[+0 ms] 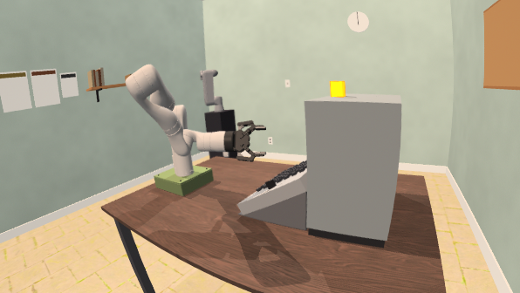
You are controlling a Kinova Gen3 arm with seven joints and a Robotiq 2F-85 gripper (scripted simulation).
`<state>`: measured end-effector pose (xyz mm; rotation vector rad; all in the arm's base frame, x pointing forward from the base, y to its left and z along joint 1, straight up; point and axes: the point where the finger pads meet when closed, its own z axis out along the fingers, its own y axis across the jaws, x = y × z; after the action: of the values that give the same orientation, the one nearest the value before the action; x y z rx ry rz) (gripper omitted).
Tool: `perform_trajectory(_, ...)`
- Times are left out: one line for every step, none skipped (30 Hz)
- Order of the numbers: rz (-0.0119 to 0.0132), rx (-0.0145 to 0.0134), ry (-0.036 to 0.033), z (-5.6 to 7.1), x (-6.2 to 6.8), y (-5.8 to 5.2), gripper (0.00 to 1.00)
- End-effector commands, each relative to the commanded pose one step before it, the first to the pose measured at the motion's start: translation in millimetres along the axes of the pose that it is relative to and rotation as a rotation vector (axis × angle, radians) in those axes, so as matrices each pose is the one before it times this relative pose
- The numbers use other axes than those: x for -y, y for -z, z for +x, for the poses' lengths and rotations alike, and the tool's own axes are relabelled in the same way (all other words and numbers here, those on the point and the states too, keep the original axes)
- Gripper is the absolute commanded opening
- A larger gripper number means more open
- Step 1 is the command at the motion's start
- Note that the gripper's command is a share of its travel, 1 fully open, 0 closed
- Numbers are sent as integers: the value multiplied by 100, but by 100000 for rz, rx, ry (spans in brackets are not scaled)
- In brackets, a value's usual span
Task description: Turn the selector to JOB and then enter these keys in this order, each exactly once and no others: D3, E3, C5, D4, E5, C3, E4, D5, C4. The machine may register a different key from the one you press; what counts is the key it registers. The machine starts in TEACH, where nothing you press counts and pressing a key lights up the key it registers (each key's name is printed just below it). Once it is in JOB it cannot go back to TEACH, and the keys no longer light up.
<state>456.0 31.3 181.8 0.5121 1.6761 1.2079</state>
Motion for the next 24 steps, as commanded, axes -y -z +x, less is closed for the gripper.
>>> perform_trajectory(-103,35,84,-26,-58,-3,100)
perform_trajectory(0,0,0,0,0,0,100)
perform_trajectory(0,0,0,0,0,0,100)
perform_trajectory(0,0,0,0,0,0,100)
perform_trajectory(0,0,0,0,0,0,100)
perform_trajectory(0,0,0,0,0,0,100)
perform_trajectory(0,0,0,0,0,0,100)
perform_trajectory(0,0,0,0,0,0,100)
perform_trajectory(0,0,0,0,0,0,100)
perform_trajectory(0,0,0,0,0,0,100)
perform_trajectory(0,0,0,0,0,0,100)
perform_trajectory(0,0,0,0,0,0,100)
perform_trajectory(0,0,0,0,0,0,100)
perform_trajectory(0,0,0,0,0,0,100)
perform_trajectory(0,0,0,0,0,0,100)
perform_trajectory(0,0,0,0,0,0,100)
perform_trajectory(0,0,0,0,0,0,100)
perform_trajectory(-8,-2,1,0,-3,0,100)
perform_trajectory(-56,-14,7,-3,-22,-3,100)
perform_trajectory(-148,-37,18,-8,-58,-7,100)
perform_trajectory(-282,-72,34,-15,-111,-13,100)
perform_trajectory(-445,-118,59,-23,-175,-20,100)
perform_trajectory(-293,-169,1,-14,-111,-7,100)
perform_trajectory(-360,61,-79,-89,-135,-27,100)
